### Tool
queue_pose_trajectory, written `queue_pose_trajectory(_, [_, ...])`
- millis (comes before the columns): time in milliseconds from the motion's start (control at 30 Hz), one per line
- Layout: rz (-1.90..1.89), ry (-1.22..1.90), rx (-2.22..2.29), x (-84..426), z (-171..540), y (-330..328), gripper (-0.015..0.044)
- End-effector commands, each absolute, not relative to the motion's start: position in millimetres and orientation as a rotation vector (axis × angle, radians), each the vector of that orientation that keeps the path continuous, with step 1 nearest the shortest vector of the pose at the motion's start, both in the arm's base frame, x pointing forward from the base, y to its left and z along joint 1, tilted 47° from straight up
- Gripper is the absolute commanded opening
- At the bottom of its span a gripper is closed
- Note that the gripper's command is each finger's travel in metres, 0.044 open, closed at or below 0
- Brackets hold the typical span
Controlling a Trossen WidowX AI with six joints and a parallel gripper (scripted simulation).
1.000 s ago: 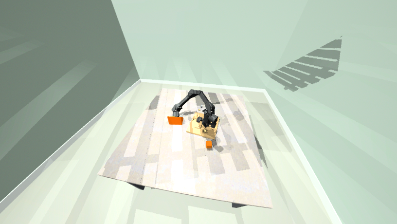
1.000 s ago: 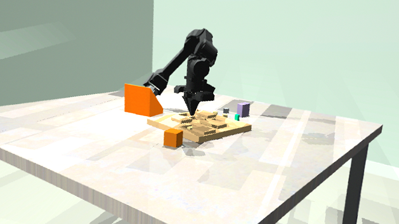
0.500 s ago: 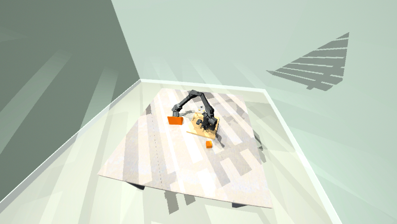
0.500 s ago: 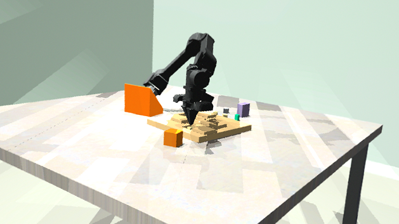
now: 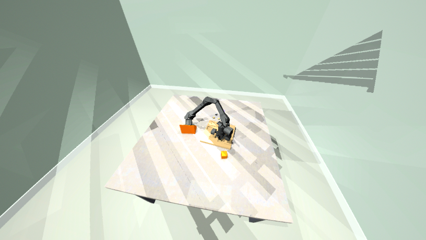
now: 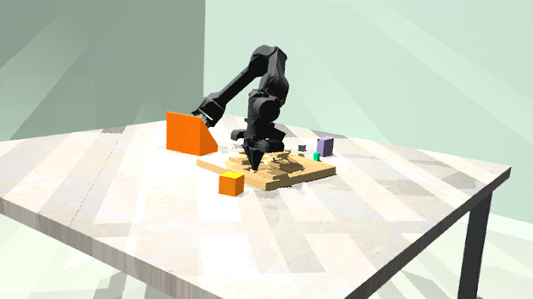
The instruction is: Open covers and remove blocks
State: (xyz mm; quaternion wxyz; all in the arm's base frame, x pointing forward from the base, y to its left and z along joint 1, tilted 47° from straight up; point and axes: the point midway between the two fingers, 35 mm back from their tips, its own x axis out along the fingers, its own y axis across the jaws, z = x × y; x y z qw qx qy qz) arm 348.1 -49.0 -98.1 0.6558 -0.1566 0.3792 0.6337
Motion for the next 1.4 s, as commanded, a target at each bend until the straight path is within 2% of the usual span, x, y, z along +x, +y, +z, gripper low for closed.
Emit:
queue_pose_trajectory(0, [1.432, 0.856, -0.355, 351, -101, -50, 0.0000])
queue_pose_trajectory(733, [1.431, 0.857, -0.355, 352, -93, -60, 0.0000])
queue_pose_trajectory(933, [1.433, 0.858, -0.351, 354, -81, -72, 0.0144])
queue_pose_trajectory(1367, [1.431, 0.858, -0.356, 356, -60, -94, 0.0144])
